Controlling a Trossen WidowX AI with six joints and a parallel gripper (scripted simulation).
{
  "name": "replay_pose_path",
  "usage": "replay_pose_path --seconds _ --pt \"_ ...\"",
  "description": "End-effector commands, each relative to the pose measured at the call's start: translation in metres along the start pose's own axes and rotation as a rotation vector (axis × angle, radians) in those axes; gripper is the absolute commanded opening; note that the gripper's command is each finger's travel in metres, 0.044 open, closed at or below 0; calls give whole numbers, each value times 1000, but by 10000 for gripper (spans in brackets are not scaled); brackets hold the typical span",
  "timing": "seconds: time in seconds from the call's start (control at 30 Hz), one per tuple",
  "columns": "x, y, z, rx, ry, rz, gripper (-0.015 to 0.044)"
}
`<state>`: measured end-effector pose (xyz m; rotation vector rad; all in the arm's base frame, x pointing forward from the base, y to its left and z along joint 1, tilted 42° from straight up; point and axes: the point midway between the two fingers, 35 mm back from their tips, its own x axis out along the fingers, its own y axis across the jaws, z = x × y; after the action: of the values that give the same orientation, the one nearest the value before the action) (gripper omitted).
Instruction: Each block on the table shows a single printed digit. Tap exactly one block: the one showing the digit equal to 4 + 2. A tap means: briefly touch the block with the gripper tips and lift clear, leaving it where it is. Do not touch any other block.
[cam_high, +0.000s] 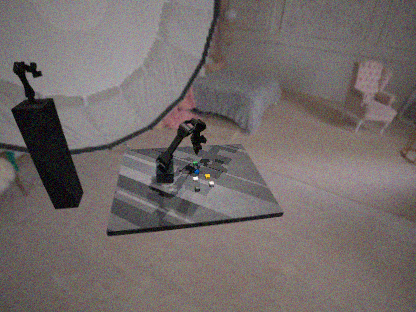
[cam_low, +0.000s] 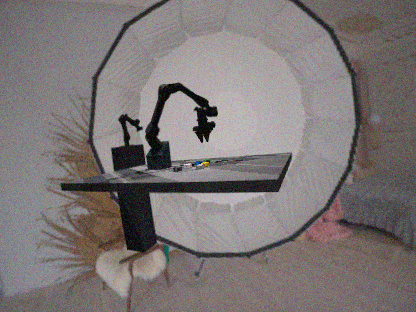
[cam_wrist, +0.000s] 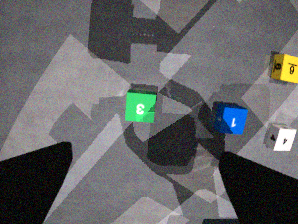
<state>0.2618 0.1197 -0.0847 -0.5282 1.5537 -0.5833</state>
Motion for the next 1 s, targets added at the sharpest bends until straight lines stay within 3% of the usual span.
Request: replay_pose_path --seconds 0.0,0.63,0.97 --pt "2 11 1 17 9 0 400" --pt "2 8 2 14 10 1 400" --pt "1 -137 55 -3 13 7 400"
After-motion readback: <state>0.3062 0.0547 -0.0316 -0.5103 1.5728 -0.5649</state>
